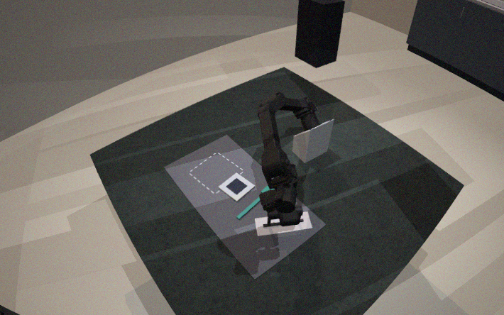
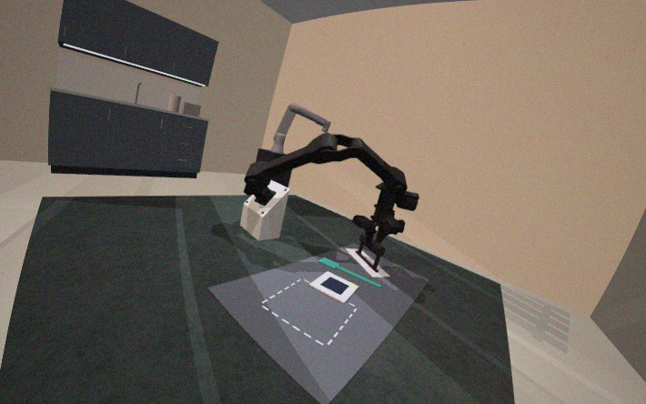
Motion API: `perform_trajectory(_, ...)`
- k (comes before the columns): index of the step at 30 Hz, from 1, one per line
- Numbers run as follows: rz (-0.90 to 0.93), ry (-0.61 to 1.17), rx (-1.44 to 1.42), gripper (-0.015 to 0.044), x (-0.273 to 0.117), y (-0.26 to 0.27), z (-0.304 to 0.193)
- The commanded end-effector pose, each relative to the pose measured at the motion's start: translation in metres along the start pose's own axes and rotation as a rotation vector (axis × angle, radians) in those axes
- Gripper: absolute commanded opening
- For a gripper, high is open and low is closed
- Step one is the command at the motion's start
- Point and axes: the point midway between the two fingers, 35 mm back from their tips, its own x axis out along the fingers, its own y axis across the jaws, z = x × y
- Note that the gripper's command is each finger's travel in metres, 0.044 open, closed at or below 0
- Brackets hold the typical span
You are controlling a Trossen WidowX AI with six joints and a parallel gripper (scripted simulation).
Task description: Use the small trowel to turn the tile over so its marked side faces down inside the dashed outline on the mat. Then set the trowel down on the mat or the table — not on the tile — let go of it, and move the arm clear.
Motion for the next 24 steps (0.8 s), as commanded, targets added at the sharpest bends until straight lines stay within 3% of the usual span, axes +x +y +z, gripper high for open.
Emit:
perform_trajectory(1,-0.001,0.002,0.149,0.013,0.0015,-0.0003,0.0006)
perform_trajectory(10,-0.002,0.002,0.407,0.013,0.0015,-0.0003,0.0006)
perform_trajectory(19,-0.002,0.002,0.426,0.013,0.0015,-0.0003,0.0006)
perform_trajectory(24,-0.002,0.002,0.426,0.0261,0.0015,-0.0003,0.0006)
